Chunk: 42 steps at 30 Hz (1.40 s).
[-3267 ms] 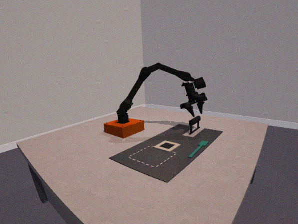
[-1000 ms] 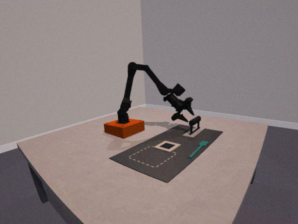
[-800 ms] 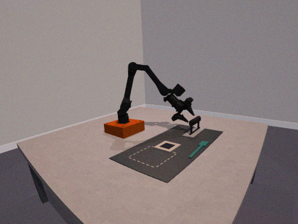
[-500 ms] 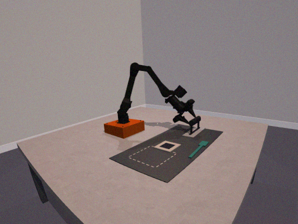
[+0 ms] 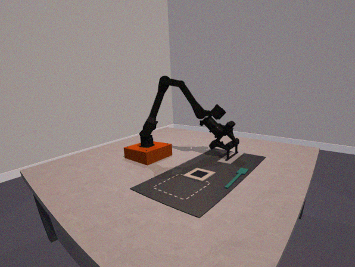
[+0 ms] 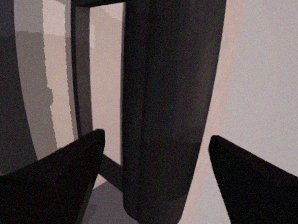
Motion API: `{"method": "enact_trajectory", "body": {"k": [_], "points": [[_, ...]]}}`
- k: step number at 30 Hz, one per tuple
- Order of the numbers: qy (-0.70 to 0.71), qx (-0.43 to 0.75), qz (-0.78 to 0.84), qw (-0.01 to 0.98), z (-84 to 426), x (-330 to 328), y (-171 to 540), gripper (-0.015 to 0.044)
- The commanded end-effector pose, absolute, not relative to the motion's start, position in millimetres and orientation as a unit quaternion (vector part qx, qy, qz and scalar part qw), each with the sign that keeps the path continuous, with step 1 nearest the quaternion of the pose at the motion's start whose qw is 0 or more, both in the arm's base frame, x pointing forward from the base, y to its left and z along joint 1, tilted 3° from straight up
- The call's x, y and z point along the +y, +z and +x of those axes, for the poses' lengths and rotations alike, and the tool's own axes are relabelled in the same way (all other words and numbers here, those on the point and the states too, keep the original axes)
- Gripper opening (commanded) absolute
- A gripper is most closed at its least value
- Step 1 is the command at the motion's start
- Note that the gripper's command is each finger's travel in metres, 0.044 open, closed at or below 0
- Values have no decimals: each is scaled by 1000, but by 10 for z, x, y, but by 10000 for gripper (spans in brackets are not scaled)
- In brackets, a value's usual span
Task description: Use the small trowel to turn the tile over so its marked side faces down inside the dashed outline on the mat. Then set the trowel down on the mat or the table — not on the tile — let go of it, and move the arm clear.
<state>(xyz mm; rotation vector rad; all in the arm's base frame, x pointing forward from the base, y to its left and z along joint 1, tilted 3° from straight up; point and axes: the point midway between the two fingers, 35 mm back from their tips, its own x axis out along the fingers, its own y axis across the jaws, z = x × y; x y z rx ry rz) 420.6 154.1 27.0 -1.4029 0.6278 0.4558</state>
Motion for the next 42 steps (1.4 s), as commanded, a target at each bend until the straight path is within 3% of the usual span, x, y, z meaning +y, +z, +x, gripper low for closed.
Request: {"method": "enact_trajectory", "body": {"k": [1, 10, 16, 37, 42], "points": [[207, 280, -630, 694, 4264, 1546, 216, 300], [206, 280, -630, 694, 4355, 1536, 138, 300], [206, 280, -630, 694, 4355, 1536, 138, 142], [206, 280, -630, 694, 4355, 1536, 138, 3], [206, 280, -630, 694, 4368, 1533, 298, 0]]}}
